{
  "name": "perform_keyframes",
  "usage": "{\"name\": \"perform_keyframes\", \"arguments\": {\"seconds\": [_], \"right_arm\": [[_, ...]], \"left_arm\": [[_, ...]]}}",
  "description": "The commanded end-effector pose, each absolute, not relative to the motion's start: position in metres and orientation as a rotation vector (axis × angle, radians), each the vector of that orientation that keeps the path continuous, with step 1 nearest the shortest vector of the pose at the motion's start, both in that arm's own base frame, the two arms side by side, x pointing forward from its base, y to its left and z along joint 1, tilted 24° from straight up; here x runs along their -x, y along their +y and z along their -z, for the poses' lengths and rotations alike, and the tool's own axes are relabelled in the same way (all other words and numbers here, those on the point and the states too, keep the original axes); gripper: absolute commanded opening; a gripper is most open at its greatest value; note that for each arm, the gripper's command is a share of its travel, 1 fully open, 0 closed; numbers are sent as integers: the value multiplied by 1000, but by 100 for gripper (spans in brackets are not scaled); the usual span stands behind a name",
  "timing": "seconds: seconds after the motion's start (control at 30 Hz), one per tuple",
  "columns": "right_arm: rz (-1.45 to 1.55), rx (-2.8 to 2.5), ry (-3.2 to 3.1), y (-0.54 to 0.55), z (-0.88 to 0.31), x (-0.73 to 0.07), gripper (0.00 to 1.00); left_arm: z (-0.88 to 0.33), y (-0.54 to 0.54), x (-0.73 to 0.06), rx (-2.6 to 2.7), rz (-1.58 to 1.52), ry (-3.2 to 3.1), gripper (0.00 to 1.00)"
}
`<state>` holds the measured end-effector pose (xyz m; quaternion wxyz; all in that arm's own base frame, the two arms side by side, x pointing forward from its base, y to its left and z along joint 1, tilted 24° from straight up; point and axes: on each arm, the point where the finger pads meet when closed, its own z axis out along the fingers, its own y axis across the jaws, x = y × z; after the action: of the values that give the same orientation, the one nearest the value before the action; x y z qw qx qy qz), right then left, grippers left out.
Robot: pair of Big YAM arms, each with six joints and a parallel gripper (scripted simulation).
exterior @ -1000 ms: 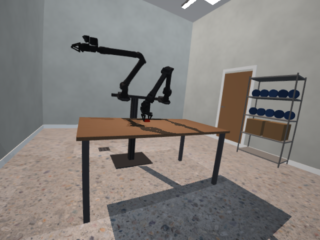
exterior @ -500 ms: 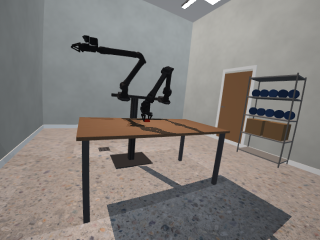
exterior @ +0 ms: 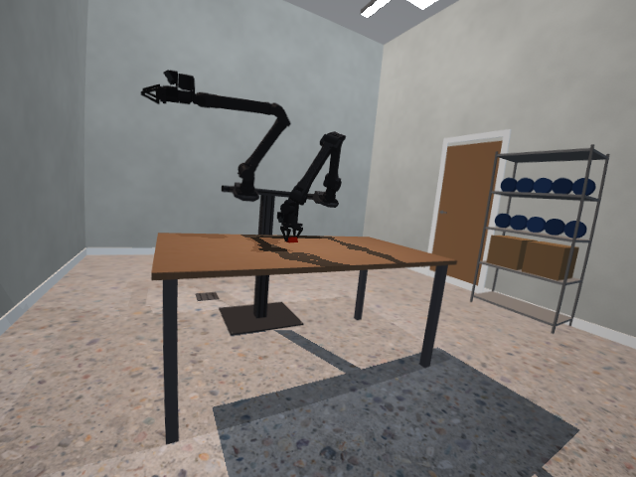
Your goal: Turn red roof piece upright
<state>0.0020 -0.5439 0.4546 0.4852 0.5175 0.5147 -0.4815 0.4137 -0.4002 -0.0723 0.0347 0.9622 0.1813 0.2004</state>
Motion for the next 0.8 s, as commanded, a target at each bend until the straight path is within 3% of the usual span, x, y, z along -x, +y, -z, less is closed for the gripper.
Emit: {"name": "perform_keyframes", "arguments": {"seconds": [0.0,0.77], "right_arm": [[1212,-1210,1206,-544,-502,2,100],[1212,-1210,1206,-544,-502,2,100]], "left_arm": [[49,-410,-425,-2808,-624,823,66],[51,-409,-425,-2582,-567,1249,66]]}}
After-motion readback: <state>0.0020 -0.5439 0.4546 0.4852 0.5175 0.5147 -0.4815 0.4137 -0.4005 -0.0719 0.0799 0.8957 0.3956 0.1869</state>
